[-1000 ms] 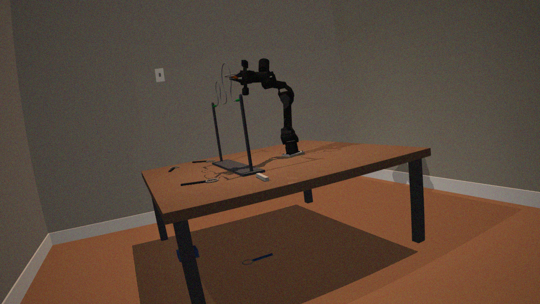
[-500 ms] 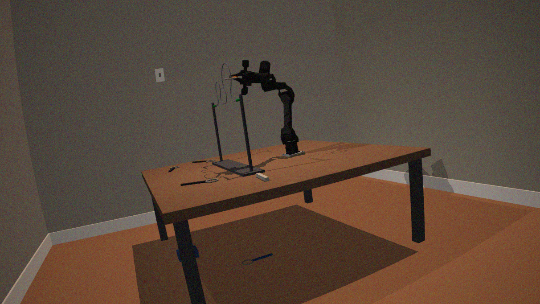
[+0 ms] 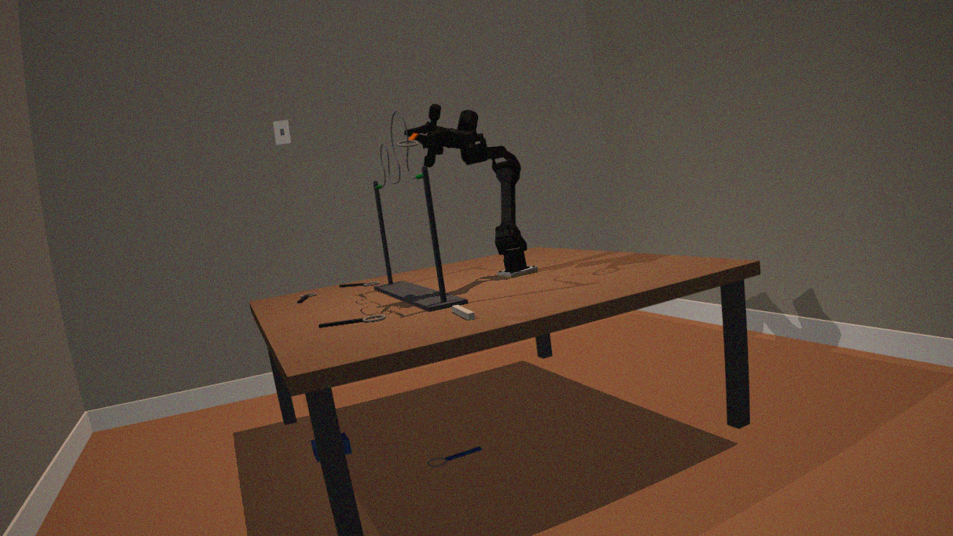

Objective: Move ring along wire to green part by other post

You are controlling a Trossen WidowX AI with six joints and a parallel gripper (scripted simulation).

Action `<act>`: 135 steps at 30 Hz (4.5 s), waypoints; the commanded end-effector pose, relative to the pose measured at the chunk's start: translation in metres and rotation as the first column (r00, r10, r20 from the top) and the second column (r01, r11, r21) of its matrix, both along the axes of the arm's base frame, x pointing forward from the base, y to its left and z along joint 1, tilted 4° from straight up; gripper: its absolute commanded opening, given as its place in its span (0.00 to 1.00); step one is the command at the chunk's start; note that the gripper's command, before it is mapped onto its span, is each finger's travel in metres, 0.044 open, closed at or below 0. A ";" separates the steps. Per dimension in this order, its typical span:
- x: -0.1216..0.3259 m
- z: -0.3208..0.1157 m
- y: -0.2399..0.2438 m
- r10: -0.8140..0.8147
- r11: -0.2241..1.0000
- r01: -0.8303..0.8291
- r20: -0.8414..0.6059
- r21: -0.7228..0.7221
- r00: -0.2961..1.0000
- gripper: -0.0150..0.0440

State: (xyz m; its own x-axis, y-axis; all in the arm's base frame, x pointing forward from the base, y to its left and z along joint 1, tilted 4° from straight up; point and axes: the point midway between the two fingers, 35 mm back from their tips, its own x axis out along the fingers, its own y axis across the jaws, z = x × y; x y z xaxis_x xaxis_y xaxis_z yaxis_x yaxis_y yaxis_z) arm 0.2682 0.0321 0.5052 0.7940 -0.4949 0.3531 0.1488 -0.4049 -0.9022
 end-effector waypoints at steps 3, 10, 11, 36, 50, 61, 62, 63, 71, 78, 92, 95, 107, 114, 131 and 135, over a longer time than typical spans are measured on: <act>0.000 0.002 0.001 -0.005 0.997 0.005 -0.005 -0.072 1.000 0.00; 0.000 0.005 0.002 -0.016 0.986 0.013 -0.013 -0.164 1.000 0.00; 0.000 0.005 0.003 -0.017 0.984 0.014 -0.014 -0.175 1.000 0.00; 0.000 -0.006 -0.008 -0.029 0.966 0.024 -0.018 -0.259 0.999 0.00; 0.001 -0.039 -0.027 -0.010 0.999 0.010 0.001 -0.051 1.000 0.00; 0.003 -0.078 -0.037 0.008 0.979 -0.014 0.029 0.202 1.000 0.00; 0.004 -0.082 -0.038 0.009 0.974 -0.016 0.032 0.226 0.999 0.00; 0.004 -0.084 -0.038 0.010 0.970 -0.018 0.034 0.244 0.999 0.00; 0.007 -0.113 -0.038 0.018 0.908 -0.040 0.056 0.418 0.998 0.00; 0.009 -0.140 -0.034 0.021 0.821 -0.062 0.078 0.568 0.997 0.00; 0.026 -0.190 -0.016 0.086 0.577 -0.187 0.169 0.795 0.982 0.00; 0.028 -0.200 -0.009 0.081 0.513 -0.198 0.183 0.835 0.980 0.00; 0.034 -0.232 0.026 0.046 0.242 -0.236 0.232 0.941 0.972 0.00; 0.038 -0.244 0.049 0.020 0.084 -0.255 0.254 0.963 0.967 0.00; 0.045 -0.257 0.102 -0.036 -0.216 -0.283 0.283 0.934 0.959 0.00; 0.046 -0.257 0.112 -0.044 -0.258 -0.287 0.285 0.923 0.957 0.00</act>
